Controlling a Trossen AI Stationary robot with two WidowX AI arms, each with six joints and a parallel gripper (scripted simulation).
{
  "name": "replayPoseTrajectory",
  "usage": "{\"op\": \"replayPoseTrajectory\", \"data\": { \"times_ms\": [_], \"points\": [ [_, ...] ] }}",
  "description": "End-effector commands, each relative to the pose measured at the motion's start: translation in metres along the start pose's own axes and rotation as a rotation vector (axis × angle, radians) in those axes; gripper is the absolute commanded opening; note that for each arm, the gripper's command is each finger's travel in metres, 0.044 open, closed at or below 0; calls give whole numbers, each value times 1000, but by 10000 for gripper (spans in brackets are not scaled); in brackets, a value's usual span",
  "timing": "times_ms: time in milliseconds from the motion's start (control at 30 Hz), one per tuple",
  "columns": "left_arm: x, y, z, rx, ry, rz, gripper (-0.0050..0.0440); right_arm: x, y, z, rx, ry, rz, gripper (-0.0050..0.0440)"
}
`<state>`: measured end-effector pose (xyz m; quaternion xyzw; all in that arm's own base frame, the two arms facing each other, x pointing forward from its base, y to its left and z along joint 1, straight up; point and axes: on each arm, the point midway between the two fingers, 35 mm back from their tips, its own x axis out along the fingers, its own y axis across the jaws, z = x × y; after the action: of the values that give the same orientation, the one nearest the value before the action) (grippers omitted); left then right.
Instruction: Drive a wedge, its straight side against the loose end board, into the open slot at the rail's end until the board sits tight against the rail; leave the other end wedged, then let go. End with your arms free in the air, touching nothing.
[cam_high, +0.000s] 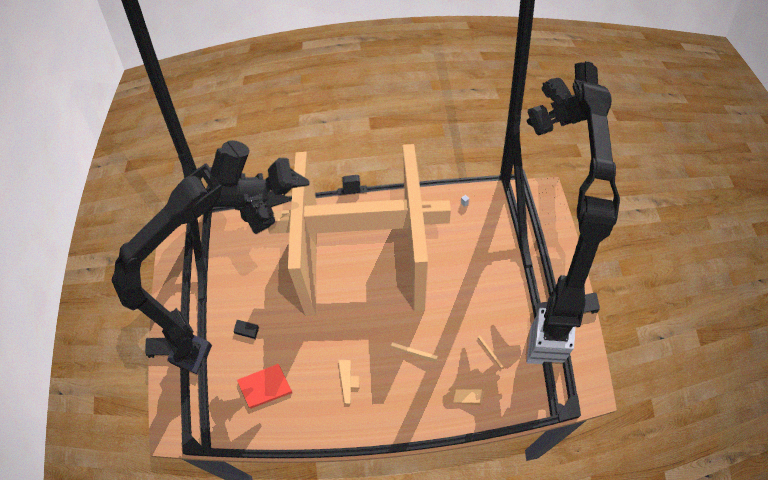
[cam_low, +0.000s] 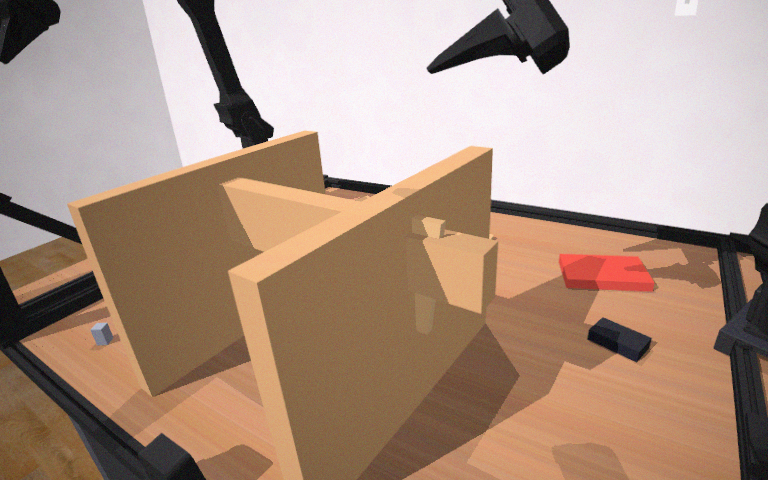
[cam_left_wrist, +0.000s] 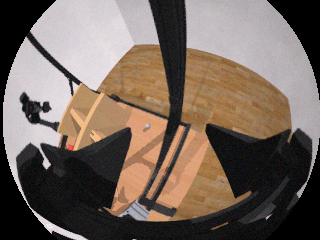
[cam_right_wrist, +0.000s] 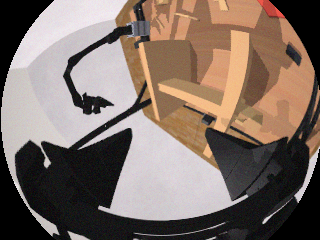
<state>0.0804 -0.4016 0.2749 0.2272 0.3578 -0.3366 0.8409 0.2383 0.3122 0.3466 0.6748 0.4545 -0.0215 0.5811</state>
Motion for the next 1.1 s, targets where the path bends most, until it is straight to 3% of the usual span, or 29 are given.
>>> {"op": "replayPoseTrajectory", "data": {
  "times_ms": [0, 533, 633, 767, 1033, 1067],
  "points": [
    [0, 0, 0, 0, 0, 0, 400, 0, 0, 0, 0, 0, 0, 400],
    [0, 0, 0, 0, 0, 0, 400, 0, 0, 0, 0, 0, 0, 400],
    [9, 10, 4, -15, 10, 16, 440, 1, 3, 5, -21, -3, 12, 440],
    [48, 55, 19, -79, 51, 80, 440, 5, 14, 27, -113, -19, 66, 440],
    [124, 192, 30, -246, 146, 219, 440, 7, 37, 83, -353, -97, 193, 440],
    [124, 192, 30, -246, 146, 219, 440, 7, 37, 83, -353, -97, 193, 440]
  ]
}}
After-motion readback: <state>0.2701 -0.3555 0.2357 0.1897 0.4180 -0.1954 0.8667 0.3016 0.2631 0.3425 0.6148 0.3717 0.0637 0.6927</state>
